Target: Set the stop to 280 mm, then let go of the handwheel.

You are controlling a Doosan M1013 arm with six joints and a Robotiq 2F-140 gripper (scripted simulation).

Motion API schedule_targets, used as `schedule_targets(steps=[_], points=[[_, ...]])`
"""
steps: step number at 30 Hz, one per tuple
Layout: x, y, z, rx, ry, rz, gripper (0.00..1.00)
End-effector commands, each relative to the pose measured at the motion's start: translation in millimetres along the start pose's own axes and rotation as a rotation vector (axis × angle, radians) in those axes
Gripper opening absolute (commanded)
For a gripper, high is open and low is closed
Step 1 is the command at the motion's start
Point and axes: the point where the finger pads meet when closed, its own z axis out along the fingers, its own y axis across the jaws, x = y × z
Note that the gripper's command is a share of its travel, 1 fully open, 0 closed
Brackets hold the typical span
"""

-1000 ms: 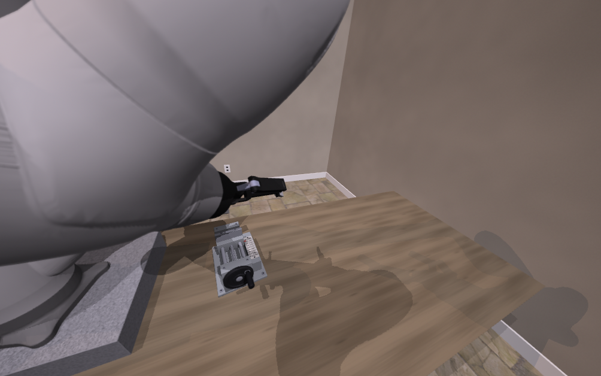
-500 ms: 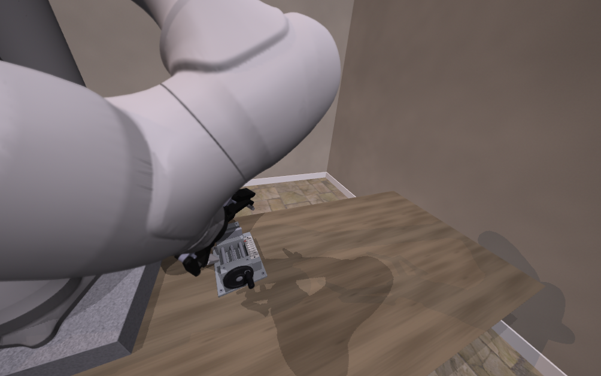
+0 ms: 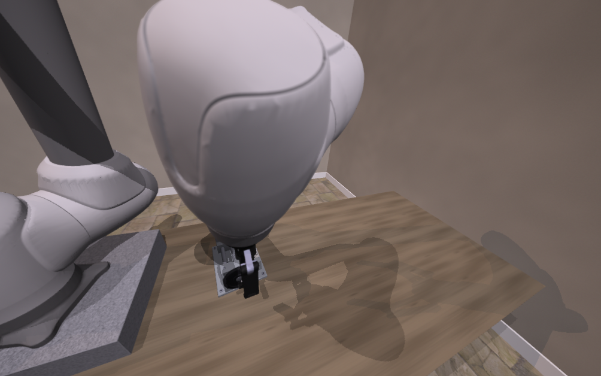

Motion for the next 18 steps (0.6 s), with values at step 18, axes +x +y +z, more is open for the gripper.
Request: schedule_targets(steps=[18], points=[[-7.0,-5.8,-6.4,0.315,0.328,-1.185,1.00]])
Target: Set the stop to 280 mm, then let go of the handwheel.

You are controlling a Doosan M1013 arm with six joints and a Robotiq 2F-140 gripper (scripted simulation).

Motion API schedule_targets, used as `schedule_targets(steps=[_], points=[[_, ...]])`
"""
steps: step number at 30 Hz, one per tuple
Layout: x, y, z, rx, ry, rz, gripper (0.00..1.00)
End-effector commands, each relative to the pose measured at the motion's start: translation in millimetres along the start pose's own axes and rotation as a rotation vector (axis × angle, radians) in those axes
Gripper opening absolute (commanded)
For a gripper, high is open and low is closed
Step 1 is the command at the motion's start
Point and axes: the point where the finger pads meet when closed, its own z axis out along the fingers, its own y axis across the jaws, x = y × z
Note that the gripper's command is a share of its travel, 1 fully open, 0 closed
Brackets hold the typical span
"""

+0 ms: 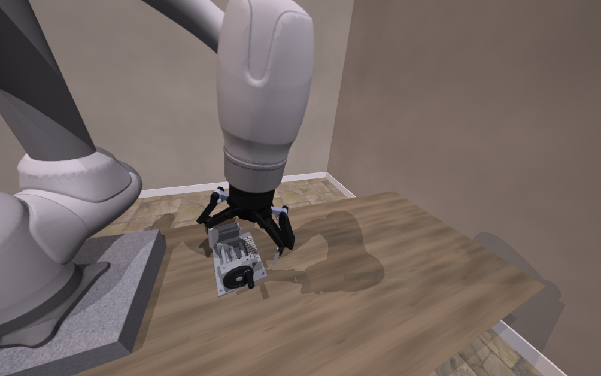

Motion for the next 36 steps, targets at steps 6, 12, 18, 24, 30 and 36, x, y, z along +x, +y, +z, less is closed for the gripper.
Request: schedule_targets(steps=[6,12,18,24,30,36], points=[[0,0,0,0.131,0.143,-0.512,1.00],[0,0,0,0.157,0.172,-0.617,1.00],[0,0,0,0.157,0.172,-0.617,1.00],[0,0,0,0.157,0.172,-0.617,1.00],[-18,1,2,0.162,0.157,-0.616,0.33],[-77,6,9,0.162,0.157,-0.616,0.33]])
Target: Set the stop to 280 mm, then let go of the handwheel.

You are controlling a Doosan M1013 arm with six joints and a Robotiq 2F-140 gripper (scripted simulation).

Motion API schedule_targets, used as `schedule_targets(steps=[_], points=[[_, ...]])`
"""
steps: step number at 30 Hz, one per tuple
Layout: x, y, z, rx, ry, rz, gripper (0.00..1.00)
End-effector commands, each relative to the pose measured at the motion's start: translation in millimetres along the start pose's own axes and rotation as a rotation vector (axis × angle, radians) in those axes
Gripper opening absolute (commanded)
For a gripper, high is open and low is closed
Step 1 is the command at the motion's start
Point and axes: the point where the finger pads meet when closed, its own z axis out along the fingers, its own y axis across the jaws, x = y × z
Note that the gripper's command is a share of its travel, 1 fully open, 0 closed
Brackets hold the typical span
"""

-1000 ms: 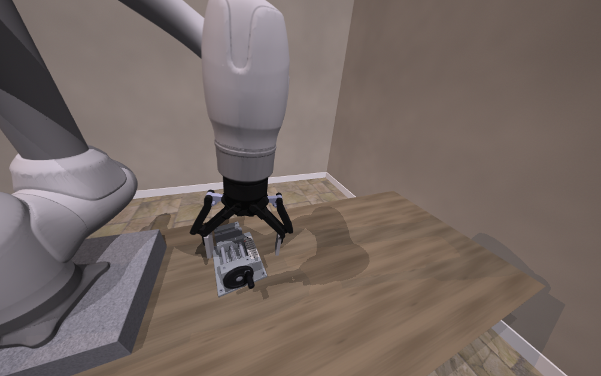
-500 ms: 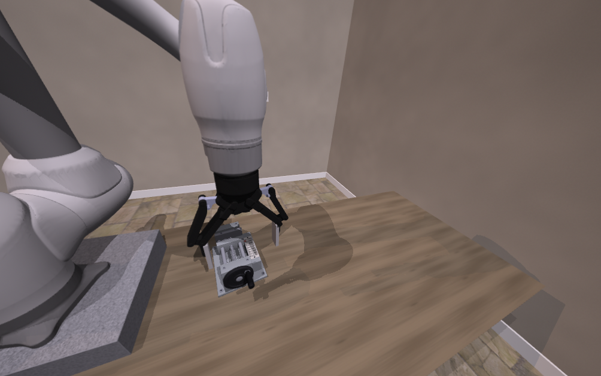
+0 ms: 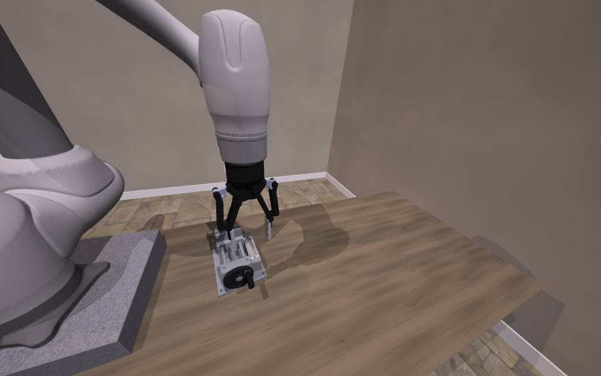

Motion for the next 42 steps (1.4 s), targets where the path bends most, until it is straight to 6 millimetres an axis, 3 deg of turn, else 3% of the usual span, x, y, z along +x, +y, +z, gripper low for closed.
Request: schedule_targets(steps=[1,4,7,10,16,42], points=[[-25,-14,0,0.001,0.000,0.005,0.33],[-52,-30,0,0.001,0.000,0.005,0.33],[-62,-36,0,0.001,0.000,0.005,0.33],[-62,-36,2,0.001,0.000,0.005,0.33],[-62,-36,33,0.001,0.000,0.005,0.33],[-62,-36,33,0.001,0.000,0.005,0.33]])
